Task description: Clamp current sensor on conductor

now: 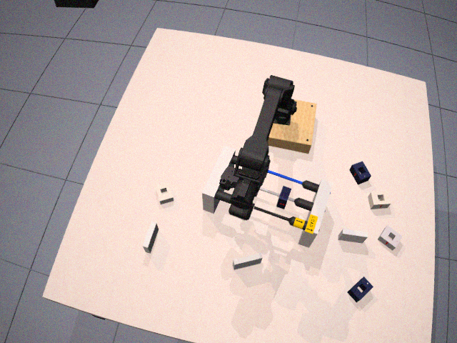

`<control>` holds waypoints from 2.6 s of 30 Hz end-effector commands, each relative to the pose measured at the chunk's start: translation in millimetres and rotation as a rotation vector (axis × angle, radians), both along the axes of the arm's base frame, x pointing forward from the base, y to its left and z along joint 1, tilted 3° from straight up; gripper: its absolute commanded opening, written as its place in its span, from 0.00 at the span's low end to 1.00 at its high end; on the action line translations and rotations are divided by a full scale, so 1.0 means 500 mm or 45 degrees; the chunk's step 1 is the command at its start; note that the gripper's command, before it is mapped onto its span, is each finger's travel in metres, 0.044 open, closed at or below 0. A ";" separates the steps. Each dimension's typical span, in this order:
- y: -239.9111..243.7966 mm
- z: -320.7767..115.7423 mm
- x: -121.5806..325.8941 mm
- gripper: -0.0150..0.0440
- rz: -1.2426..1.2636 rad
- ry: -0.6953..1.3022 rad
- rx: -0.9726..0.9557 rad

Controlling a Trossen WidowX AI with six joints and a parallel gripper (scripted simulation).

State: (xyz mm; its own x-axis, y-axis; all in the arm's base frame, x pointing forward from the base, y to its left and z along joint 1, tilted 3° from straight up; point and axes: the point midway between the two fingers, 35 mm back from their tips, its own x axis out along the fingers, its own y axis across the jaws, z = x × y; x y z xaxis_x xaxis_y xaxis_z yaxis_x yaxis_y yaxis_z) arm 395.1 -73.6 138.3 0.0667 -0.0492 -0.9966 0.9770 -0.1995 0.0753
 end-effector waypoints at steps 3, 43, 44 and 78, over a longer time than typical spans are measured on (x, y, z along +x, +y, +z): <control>0.000 0.000 0.000 0.25 0.000 0.000 0.000; 0.000 -0.004 0.001 1.00 0.000 -0.001 0.000; -0.001 -0.016 0.002 1.00 0.000 -0.002 0.001; -0.005 -0.134 0.008 1.00 -0.001 -0.009 0.003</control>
State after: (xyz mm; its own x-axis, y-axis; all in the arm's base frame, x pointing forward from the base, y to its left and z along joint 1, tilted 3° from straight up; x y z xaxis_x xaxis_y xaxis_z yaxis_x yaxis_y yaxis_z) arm 400.0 -76.8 76.1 0.0832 -0.0520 -0.9952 0.9748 -0.2033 0.0922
